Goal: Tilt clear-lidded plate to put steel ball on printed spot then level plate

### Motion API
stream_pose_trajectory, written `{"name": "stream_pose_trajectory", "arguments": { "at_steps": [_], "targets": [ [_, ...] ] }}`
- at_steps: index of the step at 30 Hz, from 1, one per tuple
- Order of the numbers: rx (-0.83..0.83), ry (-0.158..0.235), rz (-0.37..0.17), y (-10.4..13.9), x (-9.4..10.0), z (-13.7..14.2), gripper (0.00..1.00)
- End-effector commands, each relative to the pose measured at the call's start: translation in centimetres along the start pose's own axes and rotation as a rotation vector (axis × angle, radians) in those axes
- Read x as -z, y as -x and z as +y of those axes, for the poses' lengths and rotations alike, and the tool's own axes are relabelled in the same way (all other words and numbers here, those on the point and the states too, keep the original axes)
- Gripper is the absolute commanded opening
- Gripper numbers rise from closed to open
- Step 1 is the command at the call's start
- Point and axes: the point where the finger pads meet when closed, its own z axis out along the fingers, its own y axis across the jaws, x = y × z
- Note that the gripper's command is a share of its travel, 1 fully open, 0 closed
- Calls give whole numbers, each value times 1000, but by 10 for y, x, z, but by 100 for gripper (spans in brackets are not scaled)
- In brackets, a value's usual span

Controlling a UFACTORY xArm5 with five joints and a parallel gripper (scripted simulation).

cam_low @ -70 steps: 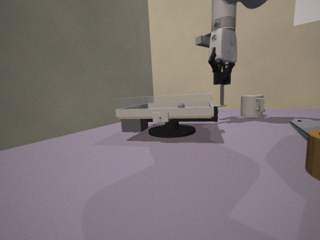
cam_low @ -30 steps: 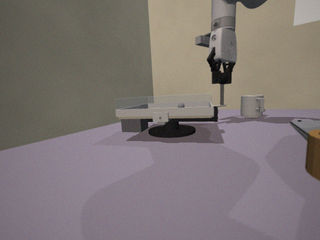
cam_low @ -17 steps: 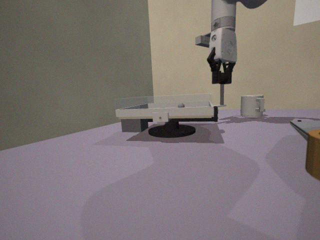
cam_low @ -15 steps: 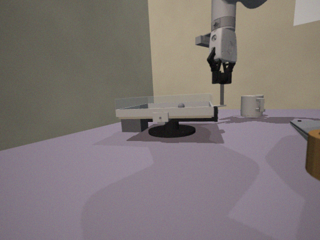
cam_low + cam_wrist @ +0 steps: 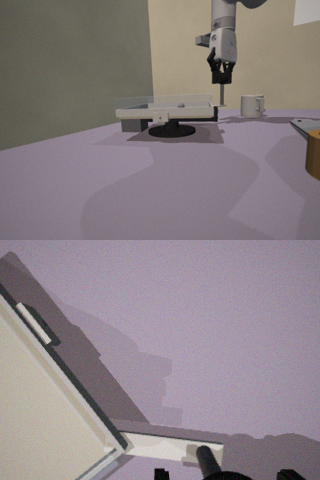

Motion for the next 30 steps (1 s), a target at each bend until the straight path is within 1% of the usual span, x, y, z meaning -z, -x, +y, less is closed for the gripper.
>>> {"name": "stream_pose_trajectory", "arguments": {
  "at_steps": [1, 16, 30],
  "targets": [
    [0, -1, 3, -1, 2, 0, 62],
    [0, -1, 3, -1, 12, 0, 62],
    [0, -1, 3, -1, 35, -1, 62]
  ]
}}
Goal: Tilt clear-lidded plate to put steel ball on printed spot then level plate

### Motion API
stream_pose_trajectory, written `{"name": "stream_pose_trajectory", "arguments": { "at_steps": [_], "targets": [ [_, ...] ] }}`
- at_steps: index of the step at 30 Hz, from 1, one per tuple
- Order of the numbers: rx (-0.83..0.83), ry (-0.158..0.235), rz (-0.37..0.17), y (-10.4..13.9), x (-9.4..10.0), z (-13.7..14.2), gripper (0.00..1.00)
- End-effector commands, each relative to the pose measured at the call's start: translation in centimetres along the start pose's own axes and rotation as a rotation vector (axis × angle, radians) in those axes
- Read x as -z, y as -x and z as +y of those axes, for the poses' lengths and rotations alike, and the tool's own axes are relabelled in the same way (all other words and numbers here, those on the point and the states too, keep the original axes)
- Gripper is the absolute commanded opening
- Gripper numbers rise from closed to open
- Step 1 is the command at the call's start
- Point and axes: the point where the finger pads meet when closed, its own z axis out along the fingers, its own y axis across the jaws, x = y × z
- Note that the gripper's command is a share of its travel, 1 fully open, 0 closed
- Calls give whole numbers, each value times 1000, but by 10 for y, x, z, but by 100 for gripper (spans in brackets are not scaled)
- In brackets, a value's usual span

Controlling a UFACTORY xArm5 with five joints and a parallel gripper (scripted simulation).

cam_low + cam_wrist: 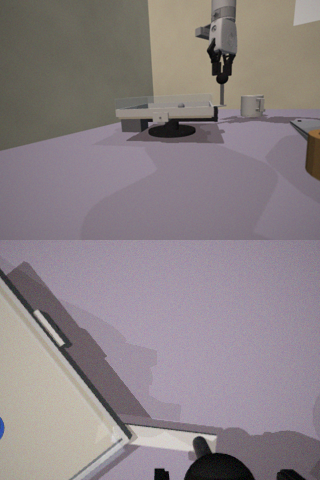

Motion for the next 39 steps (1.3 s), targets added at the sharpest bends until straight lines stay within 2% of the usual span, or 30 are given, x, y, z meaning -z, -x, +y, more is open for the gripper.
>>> {"name": "stream_pose_trajectory", "arguments": {
  "at_steps": [1, 17, 31, 32, 39],
  "targets": [
    [0, -1, 3, -1, 10, 0, 62],
    [0, -1, 3, -1, 29, -1, 62],
    [0, -1, 3, 0, 33, -1, 62],
    [0, -1, 3, 0, 33, -1, 100],
    [0, -1, 3, 0, 33, -1, 100]
  ]
}}
